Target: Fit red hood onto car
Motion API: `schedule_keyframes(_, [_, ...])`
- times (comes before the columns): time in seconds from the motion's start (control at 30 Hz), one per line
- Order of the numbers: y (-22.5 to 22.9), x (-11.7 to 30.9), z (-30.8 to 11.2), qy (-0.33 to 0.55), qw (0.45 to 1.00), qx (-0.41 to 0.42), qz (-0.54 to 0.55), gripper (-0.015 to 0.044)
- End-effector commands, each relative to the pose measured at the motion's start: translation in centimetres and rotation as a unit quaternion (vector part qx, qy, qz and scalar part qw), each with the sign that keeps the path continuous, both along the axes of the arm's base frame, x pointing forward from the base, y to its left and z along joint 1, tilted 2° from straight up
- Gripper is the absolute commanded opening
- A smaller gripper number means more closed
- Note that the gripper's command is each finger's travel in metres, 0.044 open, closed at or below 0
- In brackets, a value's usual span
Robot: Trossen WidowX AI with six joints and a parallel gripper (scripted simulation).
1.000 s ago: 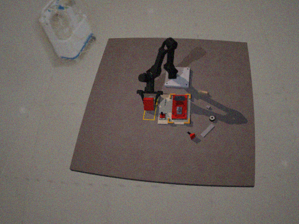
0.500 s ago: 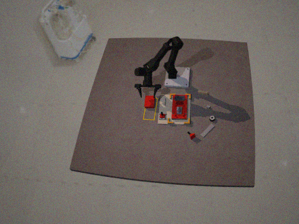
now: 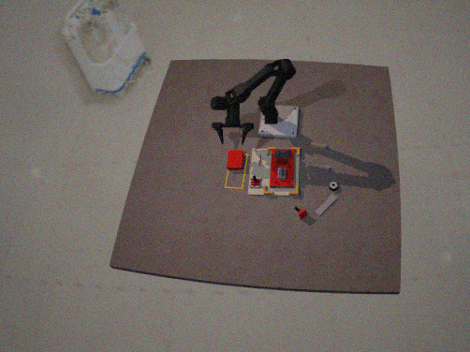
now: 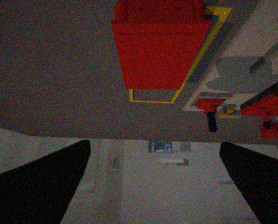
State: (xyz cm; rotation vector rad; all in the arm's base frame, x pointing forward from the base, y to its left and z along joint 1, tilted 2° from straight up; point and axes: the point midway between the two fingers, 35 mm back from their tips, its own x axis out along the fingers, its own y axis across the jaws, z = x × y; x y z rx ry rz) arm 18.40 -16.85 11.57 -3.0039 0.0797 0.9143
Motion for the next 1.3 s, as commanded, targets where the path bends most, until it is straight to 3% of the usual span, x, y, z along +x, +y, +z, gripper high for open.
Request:
schedule_keyframes(0.0, [0.0,0.0,-0.3,0.003,1.000,0.006,-0.001,0.0440])
schedule_keyframes(0.13, [0.0,0.0,-0.3,0.003,1.000,0.006,-0.001,0.0440])
schedule_keyframes(0.33, [0.0,0.0,-0.3,0.003,1.000,0.006,-0.001,0.0282])
schedule_keyframes(0.4, [0.0,0.1,-0.3,0.013,1.000,-0.015,0.015,0.0335])
schedule_keyframes(0.53, [-0.3,0.8,-0.6,0.064,0.982,-0.131,0.123,0.0440])
schedule_keyframes(0.67, [-0.4,1.5,-0.8,0.111,0.931,-0.244,0.246,0.0440])
schedule_keyframes(0.93, [-0.5,2.7,-1.2,0.163,0.736,-0.423,0.503,0.0440])
schedule_keyframes(1.27, [-0.3,4.1,-1.2,0.130,0.350,-0.523,0.766,0.0440])
